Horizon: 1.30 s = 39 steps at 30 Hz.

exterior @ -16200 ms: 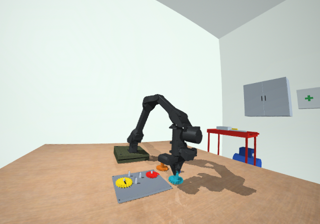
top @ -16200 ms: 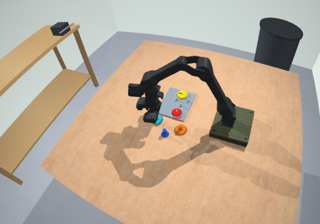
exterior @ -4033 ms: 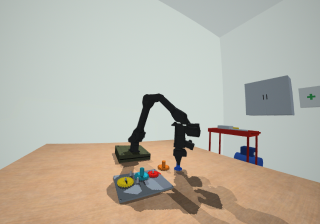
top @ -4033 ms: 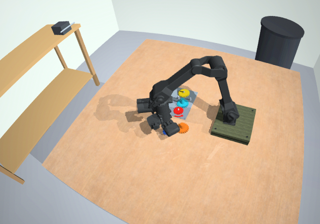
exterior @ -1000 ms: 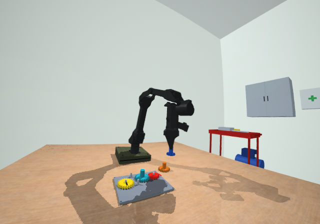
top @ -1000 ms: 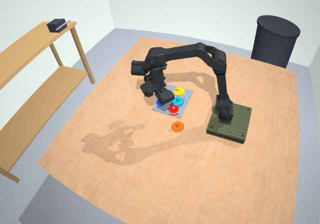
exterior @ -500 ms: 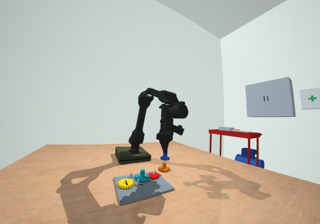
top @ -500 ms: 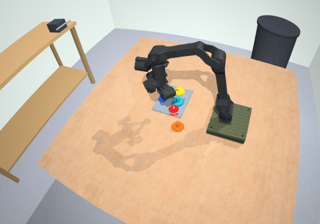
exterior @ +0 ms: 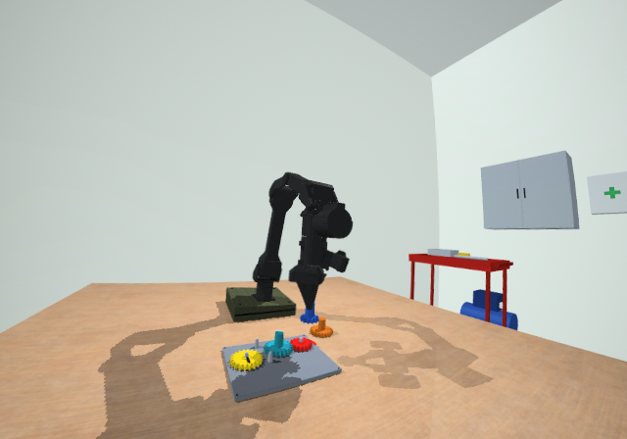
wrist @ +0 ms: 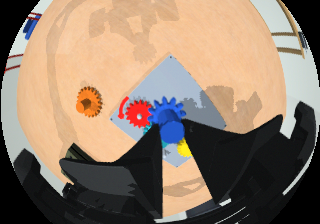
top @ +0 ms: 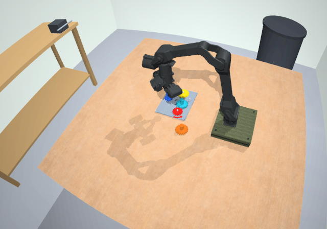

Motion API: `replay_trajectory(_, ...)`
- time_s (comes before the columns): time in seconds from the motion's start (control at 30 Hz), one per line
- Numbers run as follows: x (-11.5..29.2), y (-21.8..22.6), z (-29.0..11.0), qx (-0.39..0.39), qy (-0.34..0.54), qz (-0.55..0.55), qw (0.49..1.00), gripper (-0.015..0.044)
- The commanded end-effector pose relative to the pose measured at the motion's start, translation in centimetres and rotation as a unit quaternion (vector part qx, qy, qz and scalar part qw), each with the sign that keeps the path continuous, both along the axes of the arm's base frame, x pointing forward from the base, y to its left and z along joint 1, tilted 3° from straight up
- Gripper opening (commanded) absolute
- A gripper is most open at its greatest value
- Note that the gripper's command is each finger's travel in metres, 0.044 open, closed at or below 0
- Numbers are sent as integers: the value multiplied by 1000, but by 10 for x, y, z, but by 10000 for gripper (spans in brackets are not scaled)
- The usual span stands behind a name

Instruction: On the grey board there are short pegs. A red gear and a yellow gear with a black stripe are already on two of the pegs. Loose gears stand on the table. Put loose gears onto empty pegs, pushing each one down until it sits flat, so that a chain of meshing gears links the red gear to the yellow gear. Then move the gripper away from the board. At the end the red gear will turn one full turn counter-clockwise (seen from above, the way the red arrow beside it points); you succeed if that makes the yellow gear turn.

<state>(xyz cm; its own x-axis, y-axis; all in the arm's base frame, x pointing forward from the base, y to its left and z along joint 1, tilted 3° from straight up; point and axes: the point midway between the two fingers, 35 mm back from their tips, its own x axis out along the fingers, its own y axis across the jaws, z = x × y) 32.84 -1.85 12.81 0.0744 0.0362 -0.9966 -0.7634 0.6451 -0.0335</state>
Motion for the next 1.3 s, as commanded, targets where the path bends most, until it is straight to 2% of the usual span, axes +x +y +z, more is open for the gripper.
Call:
replay_trajectory(0.0,-2,-9,-6,2,4,0,1000,0)
replay_trajectory(0.97,-14,-76,-34,-1,3,3,1000,0)
replay_trajectory(1.27,-15,-80,-34,-2,2,16,1000,0)
